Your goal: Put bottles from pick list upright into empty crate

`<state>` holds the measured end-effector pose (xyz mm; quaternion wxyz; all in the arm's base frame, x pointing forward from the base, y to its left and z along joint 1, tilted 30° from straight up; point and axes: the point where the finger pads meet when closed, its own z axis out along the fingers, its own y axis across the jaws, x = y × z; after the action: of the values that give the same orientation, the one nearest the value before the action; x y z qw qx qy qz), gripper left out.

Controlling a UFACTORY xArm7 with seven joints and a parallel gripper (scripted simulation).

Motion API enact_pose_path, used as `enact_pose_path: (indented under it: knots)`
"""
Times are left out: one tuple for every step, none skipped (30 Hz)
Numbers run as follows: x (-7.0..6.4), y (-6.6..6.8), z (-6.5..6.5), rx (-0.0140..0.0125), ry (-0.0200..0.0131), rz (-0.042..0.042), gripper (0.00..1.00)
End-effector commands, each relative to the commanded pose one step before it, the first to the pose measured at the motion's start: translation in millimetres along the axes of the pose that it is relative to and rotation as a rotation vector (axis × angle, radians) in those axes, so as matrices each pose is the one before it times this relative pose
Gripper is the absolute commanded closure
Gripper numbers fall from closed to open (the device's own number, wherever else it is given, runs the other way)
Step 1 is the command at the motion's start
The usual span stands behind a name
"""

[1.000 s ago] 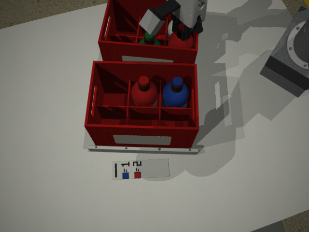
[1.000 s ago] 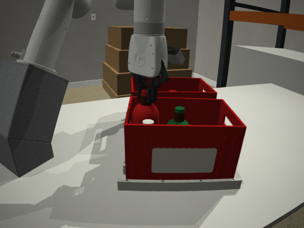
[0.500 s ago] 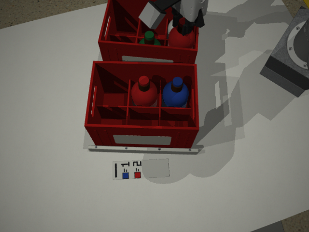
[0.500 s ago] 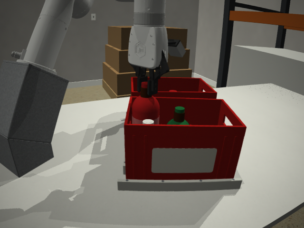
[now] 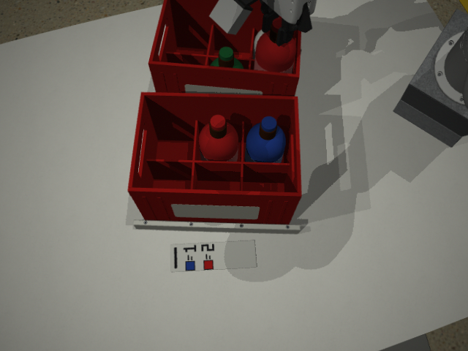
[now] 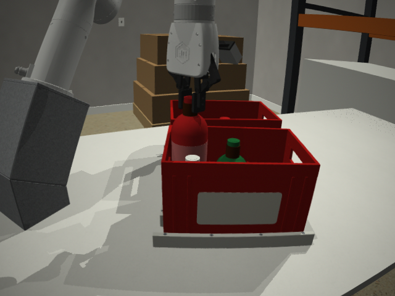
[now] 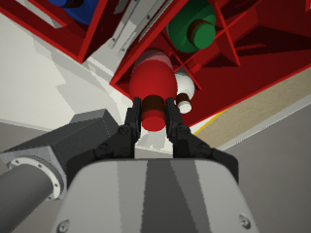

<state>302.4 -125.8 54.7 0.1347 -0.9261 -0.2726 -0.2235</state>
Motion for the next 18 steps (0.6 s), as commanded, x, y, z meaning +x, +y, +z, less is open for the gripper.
enact_pose_path:
  knots:
    - [0.46, 1.32, -8.53, -0.00306, 0.00057, 0.00020, 1.00]
    - [0.00, 0.01, -1.67, -0.00001, 0.00000, -0.00001, 1.00]
    - [0.00, 0.01, -1.67, -0.00001, 0.00000, -0.00001, 1.00]
    - [0.00, 0.01, -1.67, -0.00001, 0.00000, -0.00001, 1.00]
    - [0.00, 0.00, 0.00, 0.00000, 0.00000, 0.00000, 1.00]
    - [0.00, 0.00, 0.00, 0.00000, 0.00000, 0.00000, 1.00]
    - [-0.01, 0.03, -1.61, -0.00001, 0.00001, -0.00001, 1.00]
    - [0.00, 0.01, -1.66, -0.00001, 0.00000, -0.00001, 1.00]
    - [0.02, -0.02, -1.75, 0.00000, -0.00001, 0.00000, 1.00]
    - [0.00, 0.01, -1.67, -0.00001, 0.00000, -0.00001, 1.00]
    - [0.00, 0.01, -1.67, -0.00001, 0.00000, -0.00001, 1.00]
    - [0.00, 0.01, -1.67, -0.00001, 0.00000, -0.00001, 1.00]
    - [0.00, 0.01, -1.67, -0.00001, 0.00000, -0.00001, 1.00]
    - [0.00, 0.01, -1.67, -0.00001, 0.00000, -0.00001, 1.00]
    - [0.00, 0.01, -1.67, -0.00001, 0.00000, -0.00001, 1.00]
    - [0.00, 0.01, -1.67, -0.00001, 0.00000, -0.00001, 1.00]
    - [0.00, 0.01, -1.67, -0.00001, 0.00000, -0.00001, 1.00]
    - [0.00, 0.01, -1.67, -0.00001, 0.00000, -0.00001, 1.00]
